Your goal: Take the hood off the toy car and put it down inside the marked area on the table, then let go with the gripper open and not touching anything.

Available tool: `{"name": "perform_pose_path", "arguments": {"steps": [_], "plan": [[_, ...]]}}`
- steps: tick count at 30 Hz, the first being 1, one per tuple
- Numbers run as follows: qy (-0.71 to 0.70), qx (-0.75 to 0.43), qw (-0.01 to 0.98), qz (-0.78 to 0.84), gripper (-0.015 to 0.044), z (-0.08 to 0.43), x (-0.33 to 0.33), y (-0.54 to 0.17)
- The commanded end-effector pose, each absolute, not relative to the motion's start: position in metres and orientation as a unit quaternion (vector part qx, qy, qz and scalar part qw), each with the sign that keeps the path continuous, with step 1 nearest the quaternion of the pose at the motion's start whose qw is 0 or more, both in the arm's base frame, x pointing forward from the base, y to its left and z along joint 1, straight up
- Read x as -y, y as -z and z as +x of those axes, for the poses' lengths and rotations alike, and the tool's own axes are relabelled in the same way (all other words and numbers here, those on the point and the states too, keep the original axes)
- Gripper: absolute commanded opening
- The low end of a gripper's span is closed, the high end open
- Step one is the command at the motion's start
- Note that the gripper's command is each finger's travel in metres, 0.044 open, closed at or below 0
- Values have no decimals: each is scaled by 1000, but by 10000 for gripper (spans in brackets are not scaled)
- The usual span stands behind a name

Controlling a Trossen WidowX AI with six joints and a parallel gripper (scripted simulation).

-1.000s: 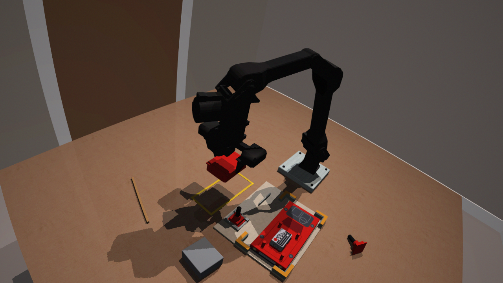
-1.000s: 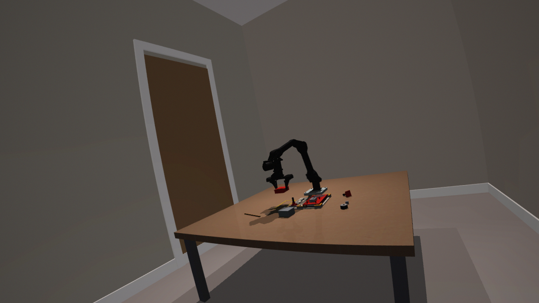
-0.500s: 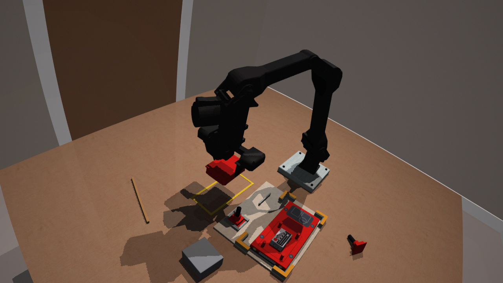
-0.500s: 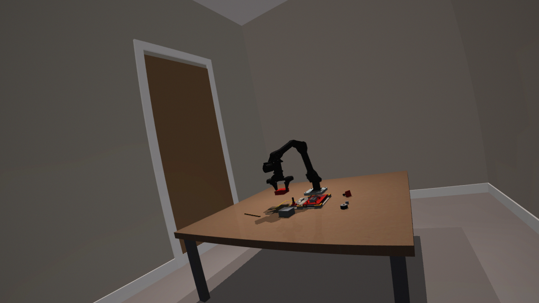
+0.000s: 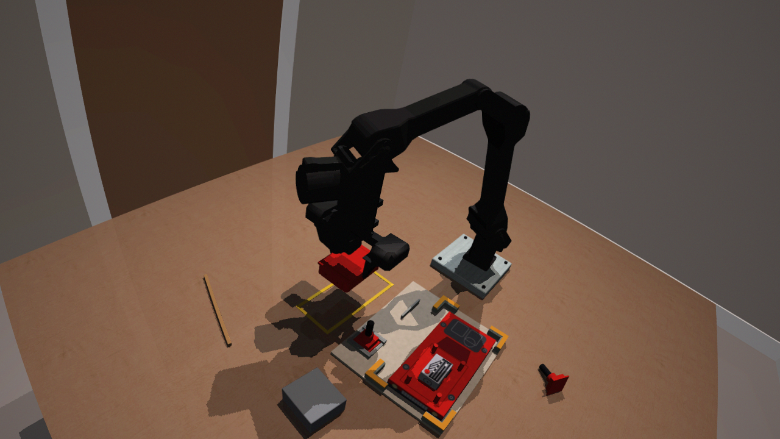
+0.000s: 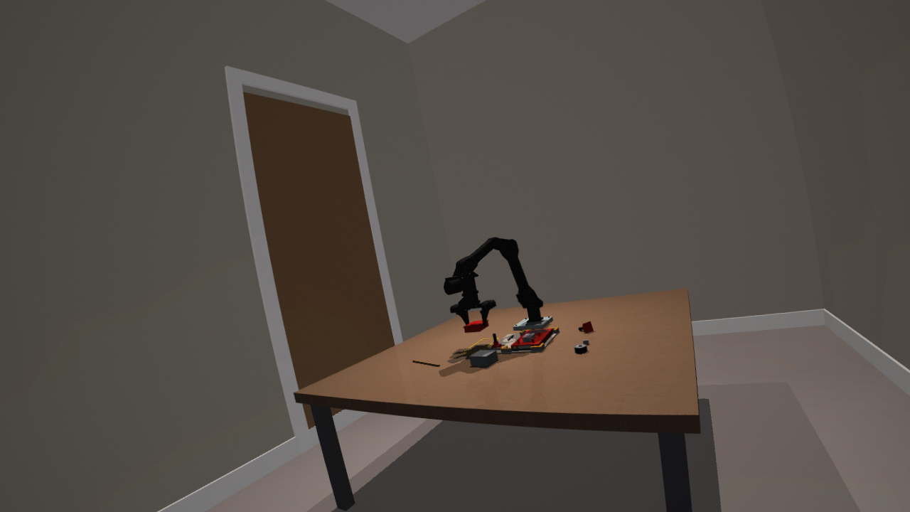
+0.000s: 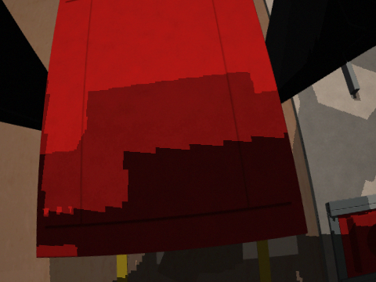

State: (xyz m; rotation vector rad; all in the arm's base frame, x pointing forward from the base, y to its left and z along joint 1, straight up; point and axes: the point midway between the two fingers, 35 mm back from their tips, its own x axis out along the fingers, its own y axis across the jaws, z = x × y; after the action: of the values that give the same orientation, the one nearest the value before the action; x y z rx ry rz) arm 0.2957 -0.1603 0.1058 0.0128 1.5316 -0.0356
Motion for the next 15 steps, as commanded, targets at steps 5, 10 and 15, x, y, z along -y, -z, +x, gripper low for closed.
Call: {"name": "perform_pose_path", "arguments": {"steps": [5, 10, 15], "plan": [[13, -695, 719, 6, 0, 295, 160, -97], [13, -695, 719, 6, 0, 295, 160, -93], [13, -695, 719, 6, 0, 295, 160, -89]]}}
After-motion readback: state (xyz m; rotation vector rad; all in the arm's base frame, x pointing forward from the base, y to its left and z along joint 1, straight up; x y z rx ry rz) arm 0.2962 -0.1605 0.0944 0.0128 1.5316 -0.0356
